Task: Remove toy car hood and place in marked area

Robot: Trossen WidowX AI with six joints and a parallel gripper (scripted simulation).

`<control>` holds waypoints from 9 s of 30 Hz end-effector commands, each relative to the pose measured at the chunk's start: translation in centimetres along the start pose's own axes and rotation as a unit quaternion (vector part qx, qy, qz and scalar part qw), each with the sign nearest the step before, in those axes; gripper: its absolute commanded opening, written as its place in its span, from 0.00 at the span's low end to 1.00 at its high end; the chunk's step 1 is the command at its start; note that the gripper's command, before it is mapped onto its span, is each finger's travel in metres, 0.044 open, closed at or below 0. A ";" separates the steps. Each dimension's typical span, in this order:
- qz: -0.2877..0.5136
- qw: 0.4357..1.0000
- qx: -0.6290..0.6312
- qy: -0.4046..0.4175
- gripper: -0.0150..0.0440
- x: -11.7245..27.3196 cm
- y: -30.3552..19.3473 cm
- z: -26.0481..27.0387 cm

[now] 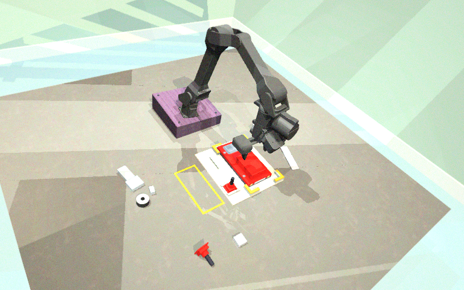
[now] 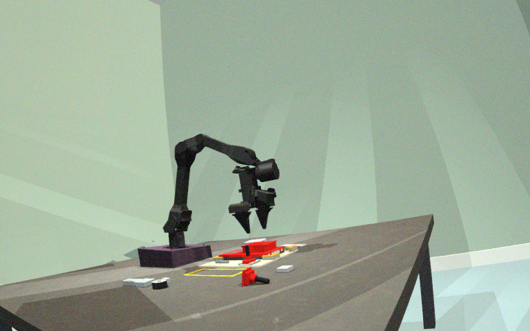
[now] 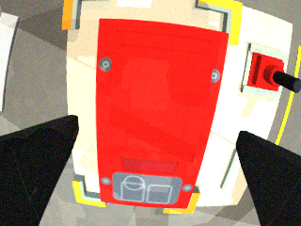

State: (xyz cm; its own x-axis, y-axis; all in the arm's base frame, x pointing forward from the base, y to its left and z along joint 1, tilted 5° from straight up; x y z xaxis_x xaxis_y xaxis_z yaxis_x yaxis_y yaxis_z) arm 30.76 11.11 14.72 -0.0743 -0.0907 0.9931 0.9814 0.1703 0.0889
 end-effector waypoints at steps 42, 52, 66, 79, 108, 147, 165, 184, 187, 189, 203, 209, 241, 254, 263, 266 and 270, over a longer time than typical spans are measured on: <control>0.001 1.000 0.001 -0.003 1.00 -3.5 0.0 0.0; 0.001 1.000 0.001 -0.003 1.00 -4.0 -0.1 0.0; 0.001 1.000 0.001 -0.003 1.00 -4.7 -0.1 0.0; 0.001 1.000 0.001 -0.003 1.00 -5.3 -0.1 0.0; 0.001 1.000 0.003 0.000 0.45 -5.5 -0.1 0.1; 0.002 1.000 0.003 0.000 0.25 -2.9 -0.1 0.1; 0.006 1.000 0.001 -0.002 0.25 0.7 0.1 -1.0; 0.005 1.000 0.002 -0.006 0.25 1.1 0.2 -9.1; 0.005 1.000 0.002 -0.007 0.25 1.2 0.1 -10.4; 0.005 1.000 0.002 -0.007 0.25 1.2 -0.1 -11.2; 0.004 1.000 0.003 -0.009 0.25 1.6 -1.6 -17.0; 0.004 1.000 0.003 -0.010 0.25 1.8 -2.6 -19.4; 0.003 1.000 0.003 -0.010 0.25 -0.1 -2.7 -20.2; 0.003 1.000 0.003 -0.010 0.25 -1.1 -2.7 -20.2; 0.003 1.000 0.003 -0.010 0.25 -1.8 -2.7 -20.2; 0.003 1.000 0.003 -0.010 0.25 -2.1 -2.7 -20.2; 0.003 1.000 0.003 -0.010 0.25 -2.4 -2.7 -20.2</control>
State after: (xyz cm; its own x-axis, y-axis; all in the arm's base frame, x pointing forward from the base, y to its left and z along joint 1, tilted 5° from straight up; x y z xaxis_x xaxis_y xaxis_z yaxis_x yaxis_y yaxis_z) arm 31.86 -9.07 10.79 -0.0702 -0.0659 0.9953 0.9803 0.1803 0.0811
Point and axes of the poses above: the point midway between the two fingers, 35 mm back from their tips, its own x axis back along the fingers, its own z axis across the jaws, y = z × x, the point moved 5 cm from there along x, back along the fingers, and after that the axes turned 2 degrees about x, right-handed, at the moved point
